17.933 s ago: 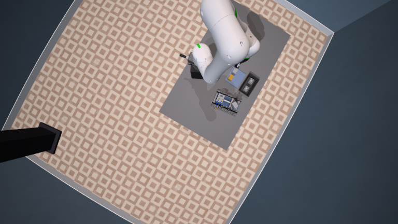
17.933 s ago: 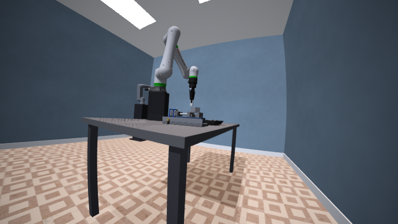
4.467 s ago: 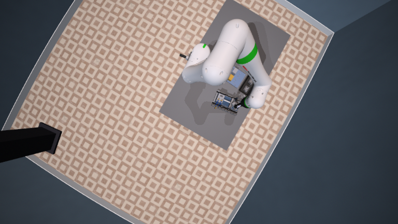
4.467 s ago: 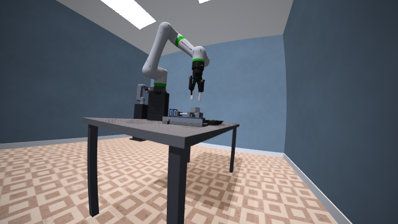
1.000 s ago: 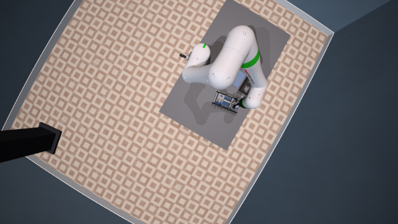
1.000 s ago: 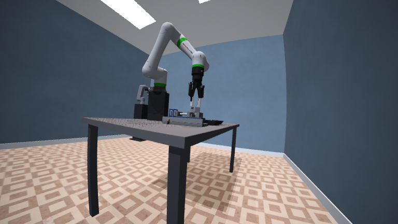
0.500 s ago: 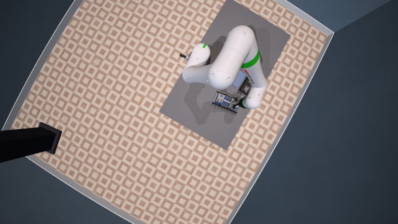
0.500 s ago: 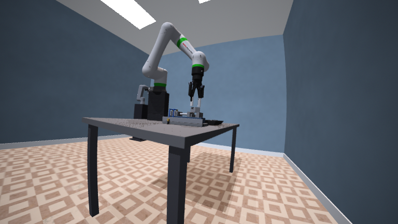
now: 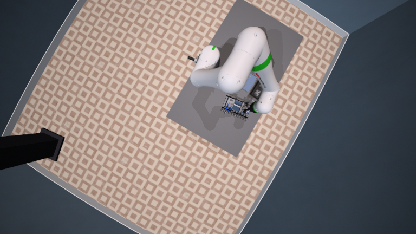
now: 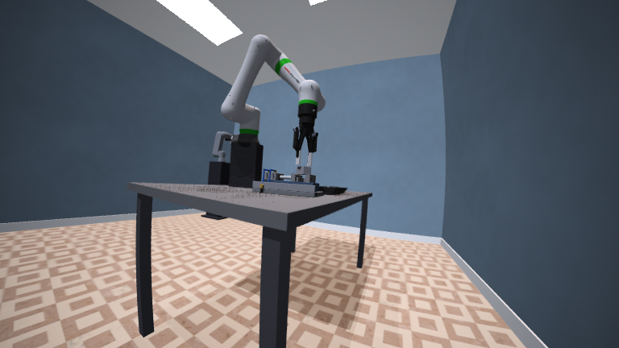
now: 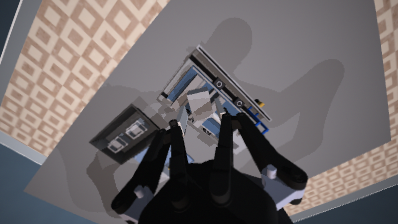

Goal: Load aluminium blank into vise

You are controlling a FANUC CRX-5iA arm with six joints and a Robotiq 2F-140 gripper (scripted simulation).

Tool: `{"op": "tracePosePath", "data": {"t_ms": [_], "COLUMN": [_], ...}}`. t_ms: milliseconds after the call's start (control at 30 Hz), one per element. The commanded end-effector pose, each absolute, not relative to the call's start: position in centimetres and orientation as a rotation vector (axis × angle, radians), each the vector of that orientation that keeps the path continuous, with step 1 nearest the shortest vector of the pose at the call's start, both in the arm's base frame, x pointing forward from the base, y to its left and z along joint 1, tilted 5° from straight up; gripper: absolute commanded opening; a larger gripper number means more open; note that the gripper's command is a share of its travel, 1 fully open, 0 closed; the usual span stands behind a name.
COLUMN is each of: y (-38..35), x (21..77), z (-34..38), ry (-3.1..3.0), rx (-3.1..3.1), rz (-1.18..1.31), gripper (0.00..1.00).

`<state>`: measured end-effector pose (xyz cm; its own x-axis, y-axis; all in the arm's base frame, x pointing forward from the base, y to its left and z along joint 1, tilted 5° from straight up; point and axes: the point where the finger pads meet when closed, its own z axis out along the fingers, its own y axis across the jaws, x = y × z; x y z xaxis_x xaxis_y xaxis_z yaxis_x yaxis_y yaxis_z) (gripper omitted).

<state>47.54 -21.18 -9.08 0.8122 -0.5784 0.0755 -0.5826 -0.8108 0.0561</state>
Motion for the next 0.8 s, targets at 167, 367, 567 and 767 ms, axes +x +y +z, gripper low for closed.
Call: {"op": "tracePosePath", "data": {"t_ms": [167,367,567,767], "y": [-21.20,-21.21,-21.23,-21.26], "x": [47.56,47.57,47.57,47.58], "z": [-9.17,-9.33,-9.54,-9.84], "ry": [-0.936,-0.936,-0.936,-0.936], "rx": [2.917,2.917,2.917,2.917], "rz": [0.085,0.085,0.085,0.085], "gripper": [0.40,0.40,0.40,0.40]}}
